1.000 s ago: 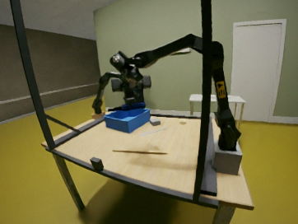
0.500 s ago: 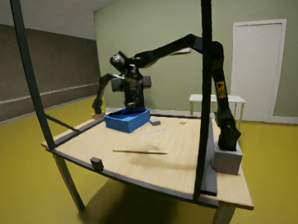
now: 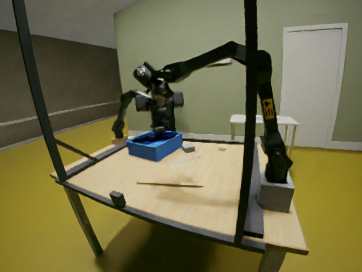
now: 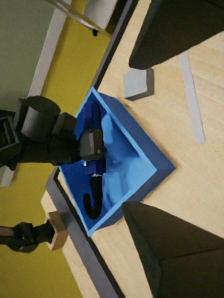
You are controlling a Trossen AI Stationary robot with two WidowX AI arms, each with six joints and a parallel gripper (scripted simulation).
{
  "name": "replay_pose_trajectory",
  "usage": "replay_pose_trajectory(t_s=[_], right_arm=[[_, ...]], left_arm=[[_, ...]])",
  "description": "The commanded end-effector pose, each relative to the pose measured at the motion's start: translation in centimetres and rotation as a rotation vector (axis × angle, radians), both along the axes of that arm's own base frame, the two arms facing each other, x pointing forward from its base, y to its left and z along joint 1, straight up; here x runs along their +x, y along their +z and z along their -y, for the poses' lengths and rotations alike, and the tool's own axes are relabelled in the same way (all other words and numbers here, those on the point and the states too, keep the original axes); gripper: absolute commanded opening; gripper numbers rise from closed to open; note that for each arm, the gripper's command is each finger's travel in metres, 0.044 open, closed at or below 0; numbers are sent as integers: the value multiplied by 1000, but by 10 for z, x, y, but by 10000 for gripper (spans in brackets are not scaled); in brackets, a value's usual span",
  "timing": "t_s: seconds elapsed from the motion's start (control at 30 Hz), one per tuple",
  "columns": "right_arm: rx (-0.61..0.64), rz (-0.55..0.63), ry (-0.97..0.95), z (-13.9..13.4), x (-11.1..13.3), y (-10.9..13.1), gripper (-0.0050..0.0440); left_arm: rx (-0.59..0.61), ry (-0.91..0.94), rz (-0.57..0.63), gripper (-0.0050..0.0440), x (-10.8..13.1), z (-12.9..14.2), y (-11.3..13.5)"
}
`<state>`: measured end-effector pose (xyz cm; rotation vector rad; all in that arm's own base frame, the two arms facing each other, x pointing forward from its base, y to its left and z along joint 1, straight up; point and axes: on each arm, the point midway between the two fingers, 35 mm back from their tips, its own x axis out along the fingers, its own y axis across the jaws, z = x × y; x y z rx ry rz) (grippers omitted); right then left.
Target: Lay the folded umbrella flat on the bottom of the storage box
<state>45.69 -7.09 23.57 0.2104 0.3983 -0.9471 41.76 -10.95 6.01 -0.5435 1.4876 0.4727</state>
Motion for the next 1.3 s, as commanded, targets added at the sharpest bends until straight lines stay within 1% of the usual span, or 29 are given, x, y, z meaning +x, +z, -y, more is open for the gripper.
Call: replay_pose_trajectory(t_s=[0.0,0.2,0.27,0.5,0.6,0.67,0.8,1.03,1.2,1.23,1.27], right_arm=[[3,28,-1,0,-1,11,400],[3,28,-1,0,-1,11,400],[3,28,-1,0,-1,11,400],[3,28,-1,0,-1,11,400],[3,28,-1,0,-1,11,400],[3,28,-1,0,-1,11,400],[3,28,-1,0,-1,11,400],[3,28,-1,0,-1,11,400],[3,28,-1,0,-1,11,400],[3,28,-1,0,-1,11,400],[3,28,-1,0,-1,11,400]], left_arm=[[-12,1,47,-50,5,1,18],[-10,1,38,-50,2,1,10],[-6,1,21,-50,2,0,-2],[-6,1,21,-50,2,0,-34],[-9,1,33,-50,3,0,-34],[-6,1,21,-50,3,0,-48],[-6,1,21,-50,3,0,-60],[-12,0,47,-50,7,1,-52],[-12,0,47,-50,7,1,-52],[-12,0,47,24,7,1,-52],[-12,0,47,48,7,1,-52]])
